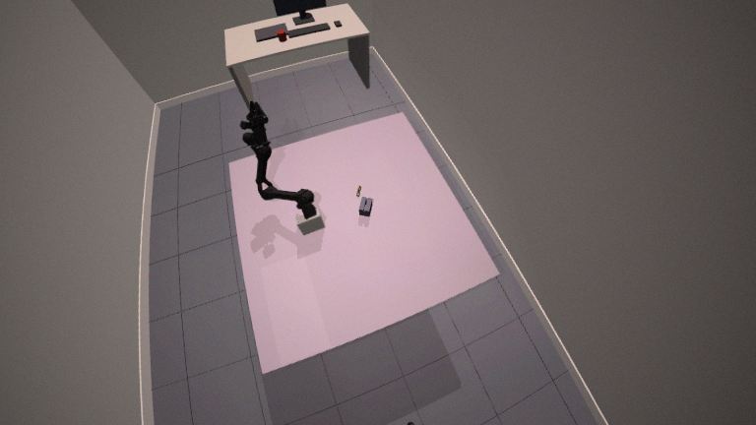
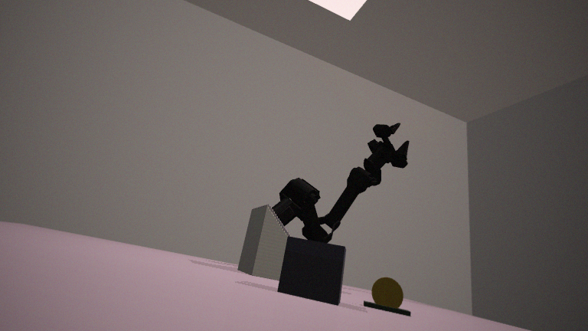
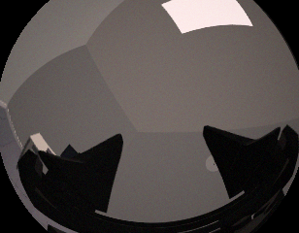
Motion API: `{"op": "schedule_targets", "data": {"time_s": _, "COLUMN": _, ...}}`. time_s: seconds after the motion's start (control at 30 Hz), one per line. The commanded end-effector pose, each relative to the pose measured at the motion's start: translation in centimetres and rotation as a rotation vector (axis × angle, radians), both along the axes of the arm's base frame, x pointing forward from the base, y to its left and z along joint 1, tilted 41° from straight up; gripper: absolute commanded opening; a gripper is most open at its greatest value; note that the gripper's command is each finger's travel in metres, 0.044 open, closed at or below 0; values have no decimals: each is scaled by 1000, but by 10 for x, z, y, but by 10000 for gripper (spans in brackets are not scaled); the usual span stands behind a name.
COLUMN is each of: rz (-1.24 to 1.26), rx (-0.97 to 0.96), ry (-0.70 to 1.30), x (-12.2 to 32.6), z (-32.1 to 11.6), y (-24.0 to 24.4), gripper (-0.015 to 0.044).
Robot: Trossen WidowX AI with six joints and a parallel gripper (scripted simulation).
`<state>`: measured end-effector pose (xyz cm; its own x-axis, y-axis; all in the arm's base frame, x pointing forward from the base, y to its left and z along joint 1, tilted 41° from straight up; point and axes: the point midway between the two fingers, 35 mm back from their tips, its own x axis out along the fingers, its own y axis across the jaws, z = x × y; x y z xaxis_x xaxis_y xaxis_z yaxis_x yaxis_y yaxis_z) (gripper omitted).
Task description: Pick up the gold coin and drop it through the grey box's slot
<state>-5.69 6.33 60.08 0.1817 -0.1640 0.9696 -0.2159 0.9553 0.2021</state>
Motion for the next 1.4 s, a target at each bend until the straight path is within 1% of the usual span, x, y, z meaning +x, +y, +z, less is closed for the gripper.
{"op": "schedule_targets", "data": {"time_s": 0.0, "rz": -1, "rx": 2, "ry": 4, "x": 1, "z": 0, "y": -1, "gripper": 374}}
{"op": "schedule_targets", "data": {"time_s": 0.13, "rz": -25, "rx": 40, "ry": 97, "x": 25, "z": 2, "y": -23, "gripper": 269}}
{"op": "schedule_targets", "data": {"time_s": 0.27, "rz": -61, "rx": 93, "ry": 289, "x": 75, "z": -3, "y": -62, "gripper": 164}}
{"op": "schedule_targets", "data": {"time_s": 0.4, "rz": -119, "rx": 117, "ry": 482, "x": 126, "z": -16, "y": -95, "gripper": 161}}
{"op": "schedule_targets", "data": {"time_s": 0.6, "rz": -191, "rx": 104, "ry": 806, "x": 206, "z": -54, "y": -140, "gripper": 161}}
{"op": "schedule_targets", "data": {"time_s": 0.83, "rz": -195, "rx": -4, "ry": 1211, "x": 295, "z": -125, "y": -169, "gripper": 161}}
{"op": "schedule_targets", "data": {"time_s": 0.97, "rz": -160, "rx": -112, "ry": 1431, "x": 338, "z": -175, "y": -174, "gripper": 161}}
{"op": "schedule_targets", "data": {"time_s": 1.1, "rz": -77, "rx": -269, "ry": 1625, "x": 375, "z": -232, "y": -162, "gripper": 161}}
{"op": "schedule_targets", "data": {"time_s": 1.17, "rz": -39, "rx": -338, "ry": 1693, "x": 387, "z": -254, "y": -155, "gripper": 161}}
{"op": "schedule_targets", "data": {"time_s": 1.3, "rz": 20, "rx": -440, "ry": 1786, "x": 400, "z": -286, "y": -147, "gripper": 161}}
{"op": "schedule_targets", "data": {"time_s": 1.37, "rz": 87, "rx": -540, "ry": 1863, "x": 410, "z": -315, "y": -137, "gripper": 161}}
